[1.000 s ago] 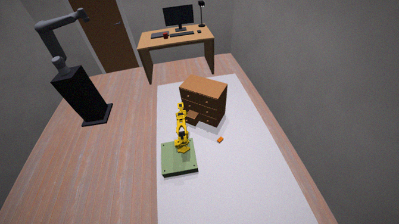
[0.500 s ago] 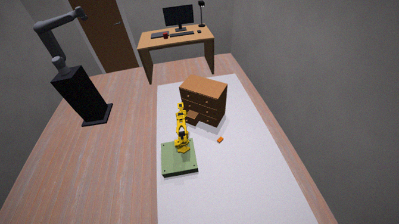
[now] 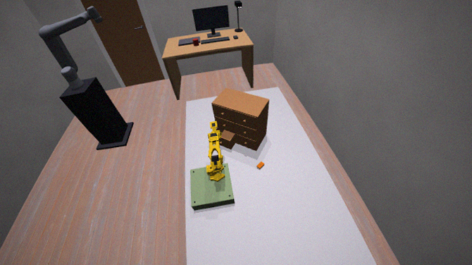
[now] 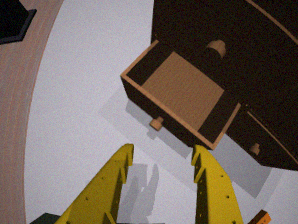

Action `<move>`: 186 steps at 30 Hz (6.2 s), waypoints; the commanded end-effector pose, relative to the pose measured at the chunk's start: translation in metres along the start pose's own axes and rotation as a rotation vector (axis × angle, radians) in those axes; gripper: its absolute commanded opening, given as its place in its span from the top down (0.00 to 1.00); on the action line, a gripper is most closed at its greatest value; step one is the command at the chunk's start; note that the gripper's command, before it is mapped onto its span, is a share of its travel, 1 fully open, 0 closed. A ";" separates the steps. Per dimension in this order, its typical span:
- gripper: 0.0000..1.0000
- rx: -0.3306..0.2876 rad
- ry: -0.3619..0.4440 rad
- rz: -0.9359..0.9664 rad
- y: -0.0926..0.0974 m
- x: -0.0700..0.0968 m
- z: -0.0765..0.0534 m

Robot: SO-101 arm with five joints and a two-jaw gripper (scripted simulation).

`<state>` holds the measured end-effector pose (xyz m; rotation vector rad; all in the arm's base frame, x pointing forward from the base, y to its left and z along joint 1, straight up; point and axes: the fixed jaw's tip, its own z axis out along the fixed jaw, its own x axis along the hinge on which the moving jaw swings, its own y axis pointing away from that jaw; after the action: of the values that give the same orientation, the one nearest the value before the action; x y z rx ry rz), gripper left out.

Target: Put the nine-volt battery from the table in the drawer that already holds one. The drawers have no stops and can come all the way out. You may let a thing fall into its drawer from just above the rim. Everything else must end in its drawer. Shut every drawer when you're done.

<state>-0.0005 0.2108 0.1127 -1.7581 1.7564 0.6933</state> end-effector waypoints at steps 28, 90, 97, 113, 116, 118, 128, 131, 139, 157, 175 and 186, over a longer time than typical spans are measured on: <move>0.79 0.003 0.255 0.009 -0.001 0.079 -0.006; 0.79 -0.154 0.219 -1.089 0.000 0.086 -0.008; 0.79 -0.171 0.210 -1.214 0.000 0.086 -0.008; 0.79 -0.219 0.180 -1.563 -0.001 0.086 -0.008; 0.79 -0.229 0.172 -1.638 -0.001 0.086 -0.008; 0.79 -0.235 0.167 -1.687 -0.001 0.086 -0.008; 0.79 -0.261 0.144 -1.887 -0.002 0.086 -0.008; 0.79 -0.271 0.134 -1.961 -0.002 0.086 -0.008; 0.79 -0.295 0.107 -2.160 -0.002 0.085 -0.008; 0.79 -0.342 0.041 -2.558 -0.002 0.083 -0.007; 0.79 -0.383 -0.041 -2.954 -0.001 0.080 -0.007; 0.79 -0.396 -0.077 -3.100 -0.001 0.079 -0.006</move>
<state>0.0021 0.1528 0.0654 -1.9335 -1.8801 -0.4997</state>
